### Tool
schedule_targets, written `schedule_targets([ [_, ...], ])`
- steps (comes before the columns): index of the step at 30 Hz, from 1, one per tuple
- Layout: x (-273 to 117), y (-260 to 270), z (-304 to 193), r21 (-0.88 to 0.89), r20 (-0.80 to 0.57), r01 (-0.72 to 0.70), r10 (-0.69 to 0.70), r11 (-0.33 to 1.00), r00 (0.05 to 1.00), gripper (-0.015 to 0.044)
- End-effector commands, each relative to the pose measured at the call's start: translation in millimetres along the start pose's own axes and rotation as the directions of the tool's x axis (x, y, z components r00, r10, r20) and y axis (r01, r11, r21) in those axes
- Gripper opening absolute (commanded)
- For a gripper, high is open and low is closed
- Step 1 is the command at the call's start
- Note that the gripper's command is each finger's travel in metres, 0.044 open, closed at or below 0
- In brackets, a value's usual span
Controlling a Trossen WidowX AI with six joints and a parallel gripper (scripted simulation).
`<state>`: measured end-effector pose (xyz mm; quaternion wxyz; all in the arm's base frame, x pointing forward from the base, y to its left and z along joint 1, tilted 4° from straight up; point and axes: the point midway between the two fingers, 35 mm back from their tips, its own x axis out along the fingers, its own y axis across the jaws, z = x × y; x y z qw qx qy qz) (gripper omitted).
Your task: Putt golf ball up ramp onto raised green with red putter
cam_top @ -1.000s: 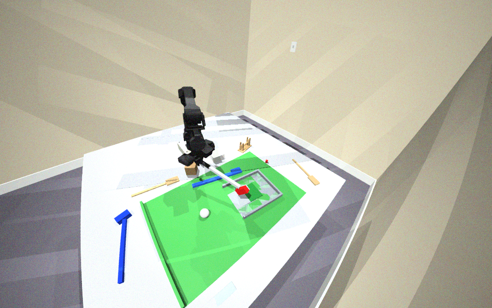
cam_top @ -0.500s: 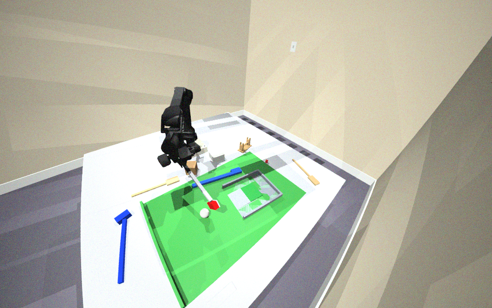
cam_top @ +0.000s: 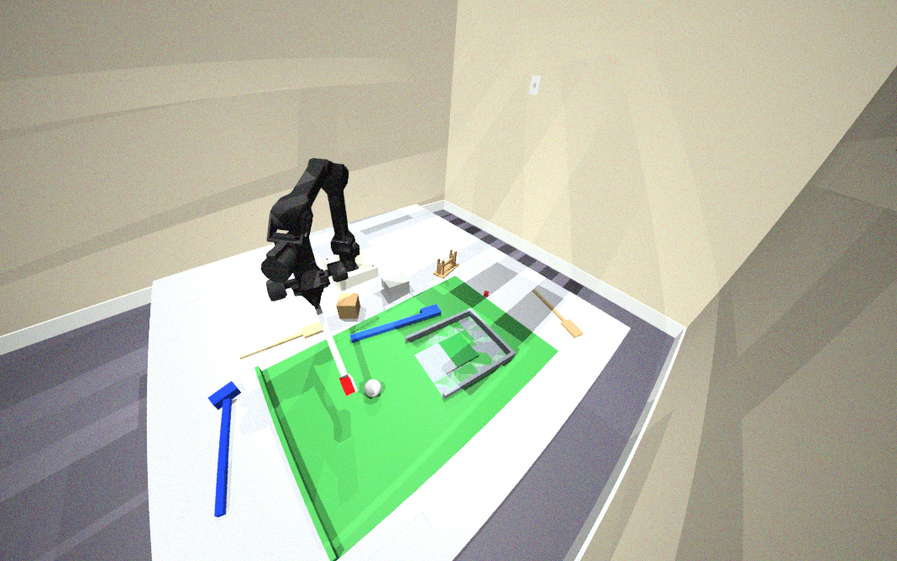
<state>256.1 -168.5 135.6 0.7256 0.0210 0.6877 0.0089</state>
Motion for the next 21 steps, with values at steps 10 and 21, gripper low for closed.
schedule_targets([
  [10, 38, -1, 0, 0.013, 0.006, -0.003, 0.003, 1.0, 1.0, 0.0],
  [21, 50, -2, 0, 0.013, 0.006, -0.003, 0.003, 1.0, 1.0, 0.0],
])
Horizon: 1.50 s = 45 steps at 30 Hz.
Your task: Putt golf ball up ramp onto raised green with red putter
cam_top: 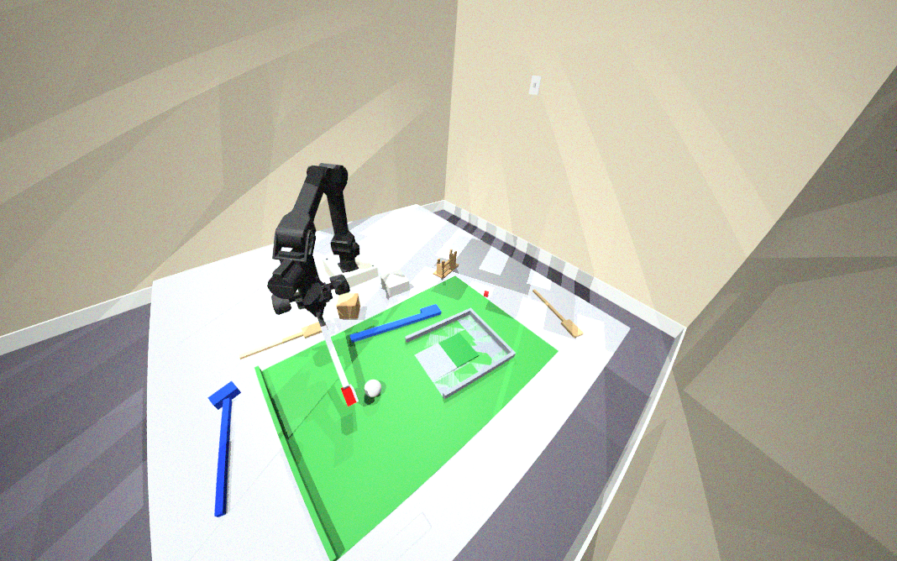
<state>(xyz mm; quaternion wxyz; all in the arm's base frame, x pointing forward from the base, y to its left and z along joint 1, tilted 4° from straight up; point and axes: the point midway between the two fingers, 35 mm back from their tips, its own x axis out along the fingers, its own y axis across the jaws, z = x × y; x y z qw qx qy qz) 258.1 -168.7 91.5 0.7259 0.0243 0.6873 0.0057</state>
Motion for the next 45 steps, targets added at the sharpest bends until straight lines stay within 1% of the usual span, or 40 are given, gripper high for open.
schedule_targets([
  [1, 7, 1, 1, 0.004, 0.005, -0.003, 0.003, 1.0, 1.0, 0.0],
  [12, 24, 1, 1, 0.004, 0.005, -0.004, 0.004, 1.0, 1.0, 0.0],
  [23, 20, -1, 0, 0.0, -0.002, -0.002, 0.002, 1.0, 1.0, 0.0],
  [32, 24, -29, 1, 0.004, 0.005, -0.001, 0.001, 1.0, 1.0, 0.0],
  [40, 24, -29, 1, 0.004, 0.005, -0.001, 0.001, 1.0, 1.0, 0.0],
  [45, 25, -18, 1, 0.004, 0.0, -0.006, 0.006, 1.0, 1.0, 0.0],
])
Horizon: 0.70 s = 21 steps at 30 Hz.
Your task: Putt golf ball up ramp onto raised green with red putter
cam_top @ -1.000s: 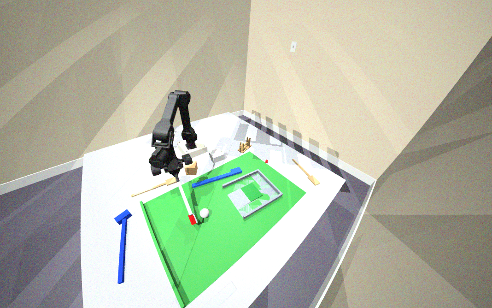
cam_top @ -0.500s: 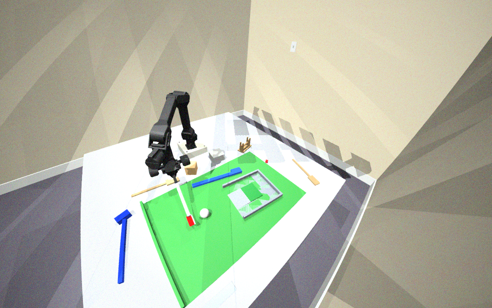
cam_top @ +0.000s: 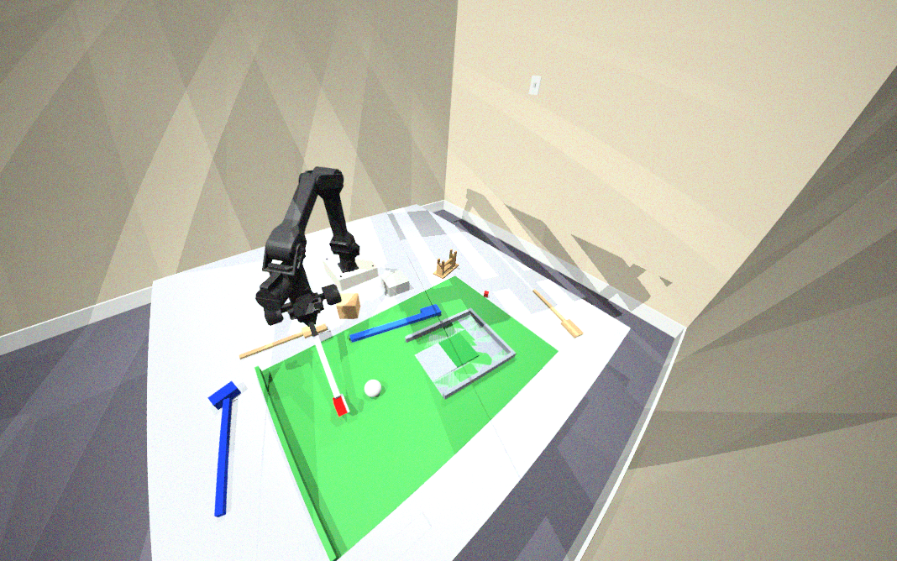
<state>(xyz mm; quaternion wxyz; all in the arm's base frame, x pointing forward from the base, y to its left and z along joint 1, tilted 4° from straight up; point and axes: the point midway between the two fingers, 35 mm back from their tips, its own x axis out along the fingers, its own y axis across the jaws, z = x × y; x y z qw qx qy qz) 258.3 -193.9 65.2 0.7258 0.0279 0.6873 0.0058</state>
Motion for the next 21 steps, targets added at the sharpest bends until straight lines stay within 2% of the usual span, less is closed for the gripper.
schedule_targets([
  [1, -1, 19, 4, -0.001, 0.001, -0.001, 0.001, 1.0, 1.0, 0.0],
  [10, -1, 129, 2, -0.001, 0.006, -0.007, 0.007, 1.0, 1.0, 0.0],
  [16, -2, 136, 0, 0.0, 0.006, -0.008, 0.008, 1.0, 1.0, 0.0],
  [21, -18, 135, 2, 0.0, 0.006, -0.008, 0.008, 1.0, 1.0, 0.0],
])
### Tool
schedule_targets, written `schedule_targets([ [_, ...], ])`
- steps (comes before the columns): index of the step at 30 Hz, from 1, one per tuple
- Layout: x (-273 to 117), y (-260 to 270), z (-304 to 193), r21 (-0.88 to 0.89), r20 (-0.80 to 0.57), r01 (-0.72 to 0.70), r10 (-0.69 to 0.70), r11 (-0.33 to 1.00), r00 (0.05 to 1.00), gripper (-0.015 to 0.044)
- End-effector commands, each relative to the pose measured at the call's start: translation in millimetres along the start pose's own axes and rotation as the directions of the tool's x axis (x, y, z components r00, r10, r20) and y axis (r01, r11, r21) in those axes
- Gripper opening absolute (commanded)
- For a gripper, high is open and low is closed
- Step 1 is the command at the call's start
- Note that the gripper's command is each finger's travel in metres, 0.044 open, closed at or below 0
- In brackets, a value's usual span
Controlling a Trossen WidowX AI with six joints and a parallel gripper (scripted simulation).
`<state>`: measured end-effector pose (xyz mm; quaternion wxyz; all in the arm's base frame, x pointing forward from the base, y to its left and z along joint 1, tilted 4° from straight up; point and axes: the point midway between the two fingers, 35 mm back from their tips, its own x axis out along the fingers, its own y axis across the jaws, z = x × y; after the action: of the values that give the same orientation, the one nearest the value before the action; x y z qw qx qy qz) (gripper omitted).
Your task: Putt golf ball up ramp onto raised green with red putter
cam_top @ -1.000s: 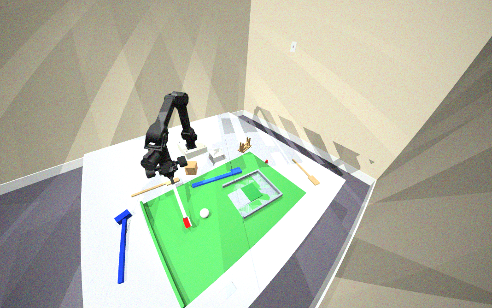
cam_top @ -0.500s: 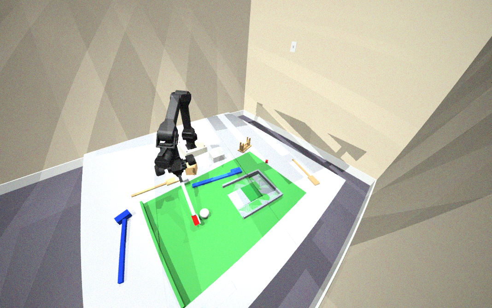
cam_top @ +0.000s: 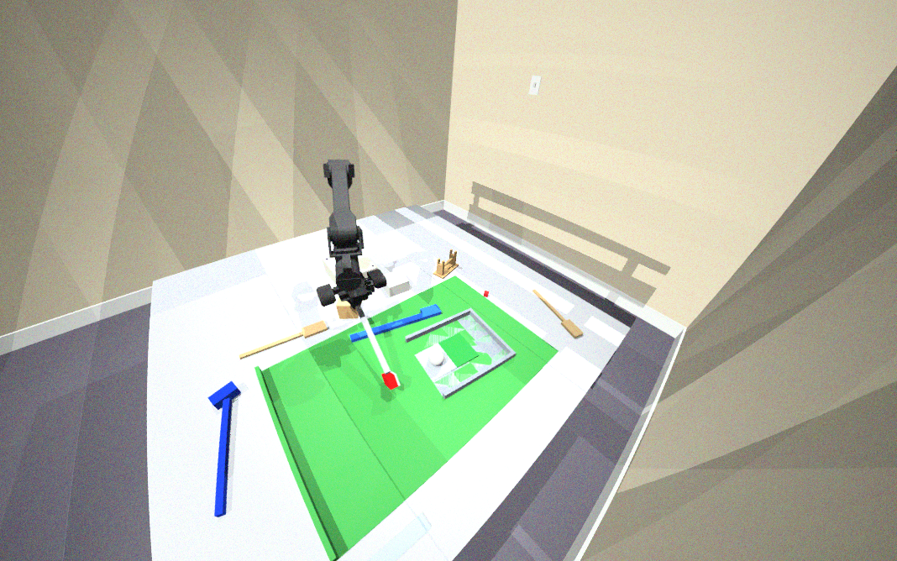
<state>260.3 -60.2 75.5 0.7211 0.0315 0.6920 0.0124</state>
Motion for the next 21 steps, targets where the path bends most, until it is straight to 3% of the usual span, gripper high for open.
schedule_targets([
  [1, -18, 2, 3, 0.003, 0.02, 0.006, -0.006, 1.0, 1.0, 0.0],
  [9, -56, 2, 1, 0.003, 0.019, 0.006, -0.007, 1.0, 1.0, 0.0],
  [21, -47, 2, 0, 0.004, 0.009, 0.002, -0.002, 1.0, 1.0, 0.0],
])
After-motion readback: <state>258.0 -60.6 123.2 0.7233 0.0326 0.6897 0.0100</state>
